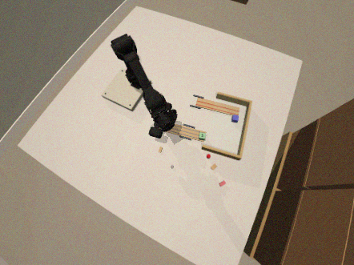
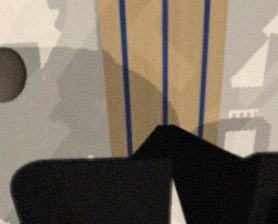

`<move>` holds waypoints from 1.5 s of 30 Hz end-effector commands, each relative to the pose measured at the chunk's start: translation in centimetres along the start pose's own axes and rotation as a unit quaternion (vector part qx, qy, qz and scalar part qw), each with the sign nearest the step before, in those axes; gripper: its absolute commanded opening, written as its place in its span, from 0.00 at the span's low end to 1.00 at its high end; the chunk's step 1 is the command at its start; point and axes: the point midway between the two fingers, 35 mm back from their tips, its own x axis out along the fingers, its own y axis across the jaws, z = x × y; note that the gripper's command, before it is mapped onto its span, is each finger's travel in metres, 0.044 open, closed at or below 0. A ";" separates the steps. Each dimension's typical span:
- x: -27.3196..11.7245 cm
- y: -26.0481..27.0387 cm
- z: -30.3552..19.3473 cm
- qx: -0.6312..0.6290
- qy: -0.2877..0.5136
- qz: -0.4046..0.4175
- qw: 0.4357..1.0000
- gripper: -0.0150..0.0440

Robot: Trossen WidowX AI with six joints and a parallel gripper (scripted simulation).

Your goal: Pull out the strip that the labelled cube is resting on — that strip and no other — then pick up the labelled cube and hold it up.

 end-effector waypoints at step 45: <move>0.6 0.5 -3.9 0.002 0.014 0.009 1.000 0.25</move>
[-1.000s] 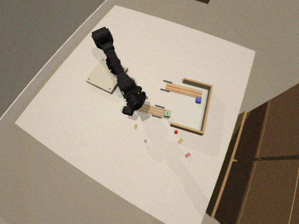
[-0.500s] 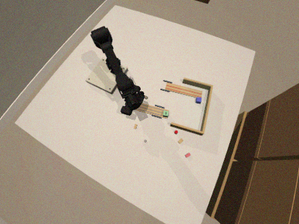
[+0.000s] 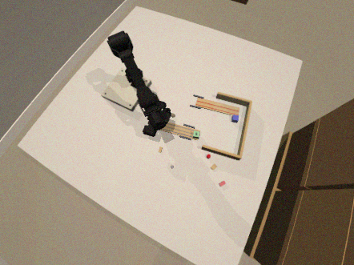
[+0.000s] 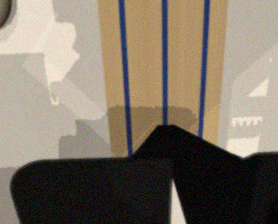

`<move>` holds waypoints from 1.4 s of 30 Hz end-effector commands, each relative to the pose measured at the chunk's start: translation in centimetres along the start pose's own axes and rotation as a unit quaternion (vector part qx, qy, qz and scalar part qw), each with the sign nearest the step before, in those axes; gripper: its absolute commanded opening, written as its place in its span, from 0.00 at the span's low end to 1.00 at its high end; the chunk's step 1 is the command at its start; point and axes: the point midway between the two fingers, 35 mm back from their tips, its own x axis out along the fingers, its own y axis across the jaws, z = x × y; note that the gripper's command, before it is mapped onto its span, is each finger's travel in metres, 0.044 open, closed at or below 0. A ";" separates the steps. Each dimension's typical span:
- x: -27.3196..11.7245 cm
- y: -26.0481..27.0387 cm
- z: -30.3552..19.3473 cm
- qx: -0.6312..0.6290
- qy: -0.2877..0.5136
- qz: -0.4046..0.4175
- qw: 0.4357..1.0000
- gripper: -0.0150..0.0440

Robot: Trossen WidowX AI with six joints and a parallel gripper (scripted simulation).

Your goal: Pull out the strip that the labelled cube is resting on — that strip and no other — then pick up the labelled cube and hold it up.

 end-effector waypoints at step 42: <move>-5.3 -0.7 9.0 -0.052 0.007 0.009 0.999 1.00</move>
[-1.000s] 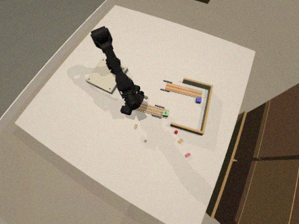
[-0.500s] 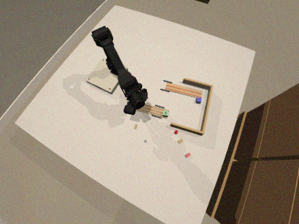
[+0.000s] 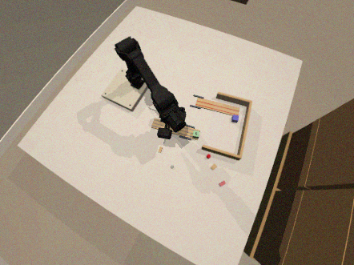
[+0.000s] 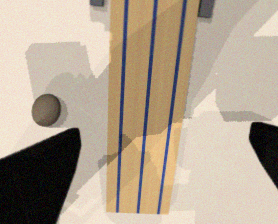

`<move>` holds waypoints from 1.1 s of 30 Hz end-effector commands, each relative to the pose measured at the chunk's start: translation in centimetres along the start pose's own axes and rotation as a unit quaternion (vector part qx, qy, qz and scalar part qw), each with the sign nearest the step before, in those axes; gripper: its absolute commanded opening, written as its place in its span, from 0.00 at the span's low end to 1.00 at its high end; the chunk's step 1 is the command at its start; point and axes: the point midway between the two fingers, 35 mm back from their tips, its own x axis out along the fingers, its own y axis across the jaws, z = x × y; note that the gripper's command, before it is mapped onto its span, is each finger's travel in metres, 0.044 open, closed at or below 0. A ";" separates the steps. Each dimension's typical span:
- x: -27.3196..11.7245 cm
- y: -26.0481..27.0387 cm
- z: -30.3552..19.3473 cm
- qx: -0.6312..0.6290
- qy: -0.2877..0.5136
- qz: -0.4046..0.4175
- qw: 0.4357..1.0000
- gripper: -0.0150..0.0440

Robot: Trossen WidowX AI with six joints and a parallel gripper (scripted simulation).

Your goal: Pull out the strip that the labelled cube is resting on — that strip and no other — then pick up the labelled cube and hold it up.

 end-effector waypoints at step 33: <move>-1.3 -1.4 12.9 0.000 -0.002 0.001 1.000 1.00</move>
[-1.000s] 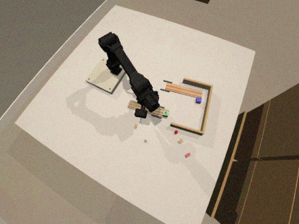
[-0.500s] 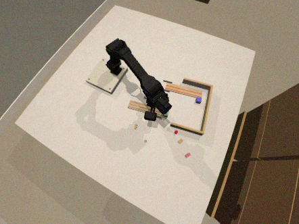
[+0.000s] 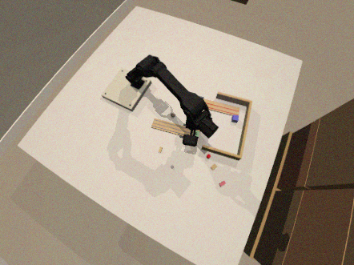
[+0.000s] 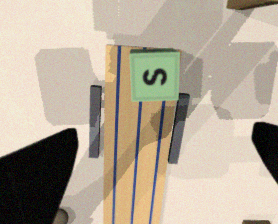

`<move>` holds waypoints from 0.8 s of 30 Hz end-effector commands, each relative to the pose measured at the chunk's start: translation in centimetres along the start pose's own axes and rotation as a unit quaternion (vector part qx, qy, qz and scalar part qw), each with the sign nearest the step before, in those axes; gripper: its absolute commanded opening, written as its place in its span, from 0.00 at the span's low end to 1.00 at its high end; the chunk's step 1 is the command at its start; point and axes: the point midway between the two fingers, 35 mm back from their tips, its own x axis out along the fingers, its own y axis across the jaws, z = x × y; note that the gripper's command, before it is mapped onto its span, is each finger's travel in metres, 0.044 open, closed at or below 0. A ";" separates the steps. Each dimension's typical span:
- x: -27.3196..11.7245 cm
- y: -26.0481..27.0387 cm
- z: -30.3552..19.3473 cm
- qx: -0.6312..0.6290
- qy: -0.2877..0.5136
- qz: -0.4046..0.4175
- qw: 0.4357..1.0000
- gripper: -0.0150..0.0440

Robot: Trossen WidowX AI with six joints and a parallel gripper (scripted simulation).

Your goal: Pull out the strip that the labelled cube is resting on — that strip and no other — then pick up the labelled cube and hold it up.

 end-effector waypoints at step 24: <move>3.4 0.2 2.2 0.000 0.003 0.002 1.000 0.68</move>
